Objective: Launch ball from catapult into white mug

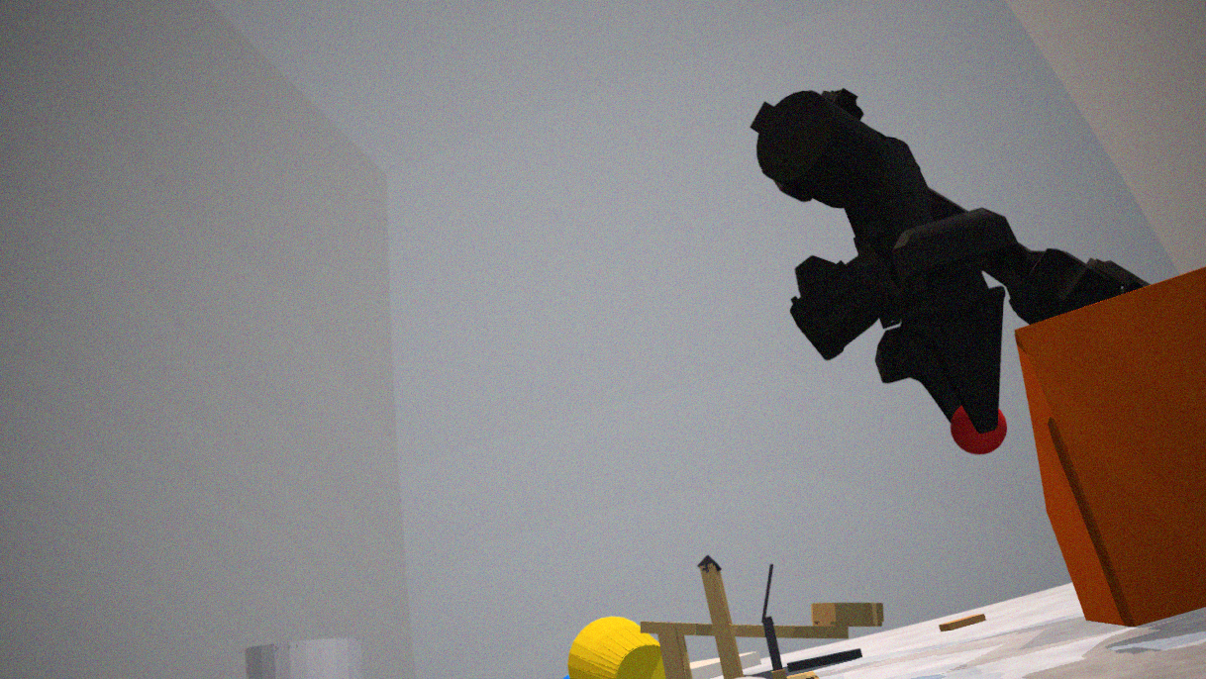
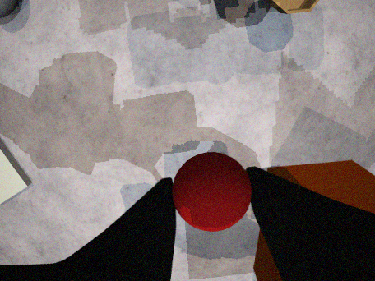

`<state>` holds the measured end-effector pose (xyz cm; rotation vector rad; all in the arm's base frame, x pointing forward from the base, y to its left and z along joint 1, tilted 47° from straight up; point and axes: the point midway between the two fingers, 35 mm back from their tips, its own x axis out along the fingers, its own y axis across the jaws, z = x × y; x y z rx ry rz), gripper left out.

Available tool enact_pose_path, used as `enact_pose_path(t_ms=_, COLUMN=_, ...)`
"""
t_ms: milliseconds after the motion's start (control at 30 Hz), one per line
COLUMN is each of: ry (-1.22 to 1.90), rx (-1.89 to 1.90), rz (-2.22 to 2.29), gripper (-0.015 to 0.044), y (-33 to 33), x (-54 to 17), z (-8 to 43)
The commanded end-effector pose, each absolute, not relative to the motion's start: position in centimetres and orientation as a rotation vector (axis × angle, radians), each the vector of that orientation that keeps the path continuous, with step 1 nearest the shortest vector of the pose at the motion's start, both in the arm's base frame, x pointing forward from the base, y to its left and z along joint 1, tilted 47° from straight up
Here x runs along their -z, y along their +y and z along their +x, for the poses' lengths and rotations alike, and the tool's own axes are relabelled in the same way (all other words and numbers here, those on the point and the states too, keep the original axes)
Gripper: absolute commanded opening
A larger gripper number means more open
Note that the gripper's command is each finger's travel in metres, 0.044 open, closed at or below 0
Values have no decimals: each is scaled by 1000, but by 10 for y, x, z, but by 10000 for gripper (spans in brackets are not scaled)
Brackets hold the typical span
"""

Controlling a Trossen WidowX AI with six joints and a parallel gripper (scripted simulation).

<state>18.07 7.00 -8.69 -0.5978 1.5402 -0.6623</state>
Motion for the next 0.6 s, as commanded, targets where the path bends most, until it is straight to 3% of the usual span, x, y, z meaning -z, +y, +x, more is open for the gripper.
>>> enact_pose_path(t_ms=0, ry=1546, rx=673, rz=-585, gripper=0, y=73, x=83, z=182)
enact_pose_path(t_ms=567, ry=1698, rx=745, rz=-566, gripper=0, y=38, x=73, z=241)
